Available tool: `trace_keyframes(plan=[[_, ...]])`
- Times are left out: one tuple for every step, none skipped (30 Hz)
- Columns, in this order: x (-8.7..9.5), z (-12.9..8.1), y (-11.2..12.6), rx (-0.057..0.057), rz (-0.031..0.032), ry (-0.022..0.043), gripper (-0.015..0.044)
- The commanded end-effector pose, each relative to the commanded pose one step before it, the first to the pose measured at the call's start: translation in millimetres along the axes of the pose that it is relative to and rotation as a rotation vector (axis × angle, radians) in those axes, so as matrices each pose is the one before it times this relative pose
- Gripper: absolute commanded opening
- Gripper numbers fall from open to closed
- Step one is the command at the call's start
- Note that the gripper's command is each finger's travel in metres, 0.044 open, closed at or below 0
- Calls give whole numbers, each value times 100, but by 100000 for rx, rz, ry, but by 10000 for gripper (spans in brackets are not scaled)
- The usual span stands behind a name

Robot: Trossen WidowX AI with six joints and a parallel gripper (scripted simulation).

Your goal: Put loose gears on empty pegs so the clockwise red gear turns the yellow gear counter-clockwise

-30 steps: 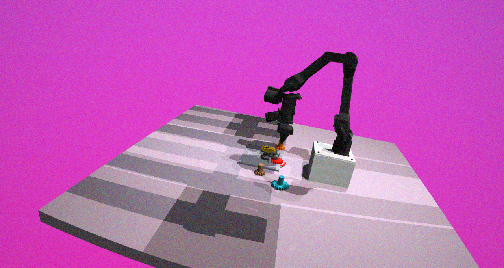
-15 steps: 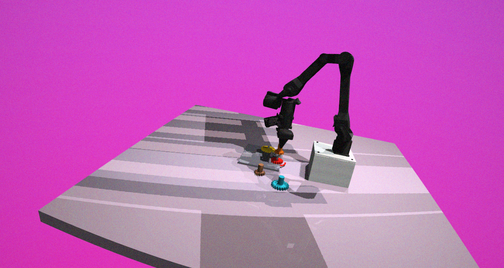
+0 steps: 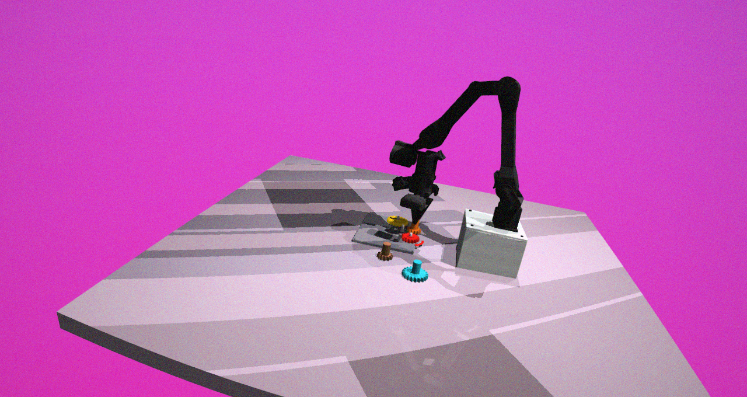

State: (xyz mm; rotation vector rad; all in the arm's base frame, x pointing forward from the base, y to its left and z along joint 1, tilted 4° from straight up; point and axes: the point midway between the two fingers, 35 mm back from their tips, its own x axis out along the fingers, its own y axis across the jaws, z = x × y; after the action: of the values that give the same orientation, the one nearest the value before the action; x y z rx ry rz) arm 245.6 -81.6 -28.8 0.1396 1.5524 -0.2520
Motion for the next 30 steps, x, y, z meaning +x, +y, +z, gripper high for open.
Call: trace_keyframes(plan=[[134,7,-51,3088,-144,120,0],[15,13,4,-865,0,-1,0],[12,10,6,-988,0,-1,0],[13,10,9,-1316,1,-1,0],[16,10,12,-1790,1,-1,0],[15,6,12,-1797,1,0,0],[15,3,13,-2007,1,0,0],[17,0,14,-2363,1,0,0],[18,-3,15,-2779,2,1,0],[15,-5,12,-2526,1,1,0],[15,-8,10,-2569,1,1,0],[15,-10,8,-2698,1,1,0],[16,-12,6,-2812,1,2,0],[16,-13,3,-2863,0,2,0],[17,-13,0,-2853,0,2,0],[18,-13,-4,-2797,0,2,0],[19,-12,-7,-2697,-1,2,0],[19,-10,-9,-2551,-1,2,0],[23,-10,-14,-2836,-1,2,0],[23,-6,-16,-2566,-2,1,0],[29,-2,-22,-2707,-2,1,0],[26,4,-20,-1902,-2,0,0],[29,12,-19,-1359,-2,0,0],[34,21,-16,-565,-2,-1,0],[16,13,-2,315,0,-1,0],[13,10,1,505,0,-1,0],[18,13,5,914,0,-1,0],[16,10,7,1022,1,-1,0],[18,9,10,1345,1,-1,0],[21,8,14,1819,1,-1,0]])
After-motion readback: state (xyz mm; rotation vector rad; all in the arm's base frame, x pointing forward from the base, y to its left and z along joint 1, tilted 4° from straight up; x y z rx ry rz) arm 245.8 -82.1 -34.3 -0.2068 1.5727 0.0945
